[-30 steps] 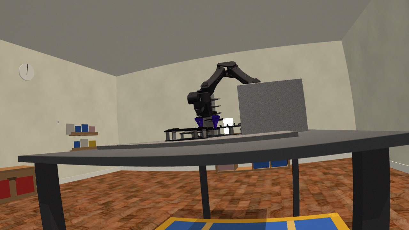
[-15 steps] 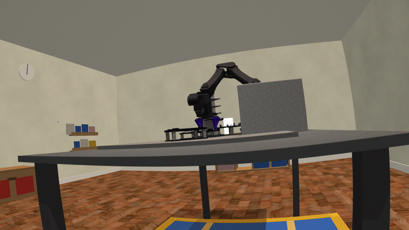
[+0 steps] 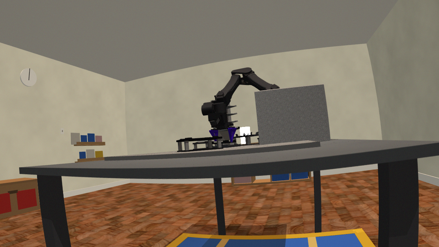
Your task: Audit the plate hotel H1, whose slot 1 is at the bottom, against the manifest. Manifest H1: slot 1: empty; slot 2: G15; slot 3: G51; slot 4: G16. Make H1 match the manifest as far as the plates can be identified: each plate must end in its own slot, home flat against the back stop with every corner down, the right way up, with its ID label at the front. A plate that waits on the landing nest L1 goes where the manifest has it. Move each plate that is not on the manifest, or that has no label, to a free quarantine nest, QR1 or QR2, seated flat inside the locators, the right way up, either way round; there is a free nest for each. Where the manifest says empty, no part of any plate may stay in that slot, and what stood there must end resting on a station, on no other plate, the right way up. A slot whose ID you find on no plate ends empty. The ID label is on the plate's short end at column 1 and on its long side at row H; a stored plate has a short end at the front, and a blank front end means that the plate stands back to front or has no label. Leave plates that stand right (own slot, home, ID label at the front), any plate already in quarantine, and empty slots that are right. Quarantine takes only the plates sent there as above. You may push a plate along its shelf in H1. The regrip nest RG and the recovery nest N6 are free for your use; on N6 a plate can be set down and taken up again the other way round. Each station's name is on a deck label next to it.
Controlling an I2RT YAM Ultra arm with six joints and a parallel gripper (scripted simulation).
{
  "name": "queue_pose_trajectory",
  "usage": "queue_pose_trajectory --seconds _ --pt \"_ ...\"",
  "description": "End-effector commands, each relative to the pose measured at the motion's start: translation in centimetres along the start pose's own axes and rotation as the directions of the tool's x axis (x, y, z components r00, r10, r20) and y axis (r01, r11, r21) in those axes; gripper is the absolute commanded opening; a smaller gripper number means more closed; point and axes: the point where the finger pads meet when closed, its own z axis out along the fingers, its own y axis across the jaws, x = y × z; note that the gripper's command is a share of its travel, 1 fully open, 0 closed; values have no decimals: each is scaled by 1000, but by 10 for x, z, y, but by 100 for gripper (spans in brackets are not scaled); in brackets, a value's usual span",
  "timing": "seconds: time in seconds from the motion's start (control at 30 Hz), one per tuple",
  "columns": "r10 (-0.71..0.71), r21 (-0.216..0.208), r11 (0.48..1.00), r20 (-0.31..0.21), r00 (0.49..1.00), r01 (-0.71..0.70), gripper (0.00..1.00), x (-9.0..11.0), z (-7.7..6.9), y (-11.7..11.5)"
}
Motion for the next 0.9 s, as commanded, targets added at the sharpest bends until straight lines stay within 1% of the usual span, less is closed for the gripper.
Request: queue_pose_trajectory --seconds 0.0,0.47,0.6,0.63,0.87 --pt "-3 12 1000 4 1000 3 86 -1 -2 -3" --pt "-3 12 1000 4 1000 3 86 -1 7 -3" --pt "-3 12 1000 4 1000 3 86 -1 7 -3" --pt "-3 12 1000 4 1000 3 100 -1 7 -3" --pt "-3 12 1000 4 1000 3 100 -1 7 -3"
